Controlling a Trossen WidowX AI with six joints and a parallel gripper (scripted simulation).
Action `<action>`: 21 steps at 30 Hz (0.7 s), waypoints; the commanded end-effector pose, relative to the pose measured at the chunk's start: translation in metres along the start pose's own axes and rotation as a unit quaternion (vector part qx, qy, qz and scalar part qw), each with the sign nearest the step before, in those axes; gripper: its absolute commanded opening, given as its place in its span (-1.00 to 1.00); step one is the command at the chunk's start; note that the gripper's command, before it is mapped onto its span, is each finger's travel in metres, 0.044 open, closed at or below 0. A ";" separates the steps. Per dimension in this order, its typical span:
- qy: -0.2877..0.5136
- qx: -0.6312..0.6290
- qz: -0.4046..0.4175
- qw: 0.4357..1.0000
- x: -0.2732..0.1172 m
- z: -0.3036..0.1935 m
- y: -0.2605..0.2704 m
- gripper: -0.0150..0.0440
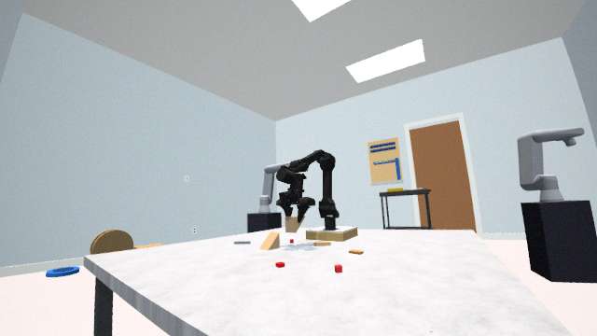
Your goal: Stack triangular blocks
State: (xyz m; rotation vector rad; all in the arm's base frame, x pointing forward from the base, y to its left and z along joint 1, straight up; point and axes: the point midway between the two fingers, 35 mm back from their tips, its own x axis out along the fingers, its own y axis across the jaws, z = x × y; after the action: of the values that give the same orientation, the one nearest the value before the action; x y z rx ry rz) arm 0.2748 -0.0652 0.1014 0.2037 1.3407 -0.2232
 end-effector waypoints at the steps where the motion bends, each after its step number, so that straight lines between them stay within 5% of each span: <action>1: 0.005 0.005 -0.007 1.000 0.000 0.003 -0.002 -0.49; 21: 0.002 0.008 -0.009 1.000 -0.022 0.069 -0.039 -0.49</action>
State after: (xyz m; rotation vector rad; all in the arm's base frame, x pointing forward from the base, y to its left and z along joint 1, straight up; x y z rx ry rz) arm 0.3181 -0.1131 0.1340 0.2027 1.3432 -0.2538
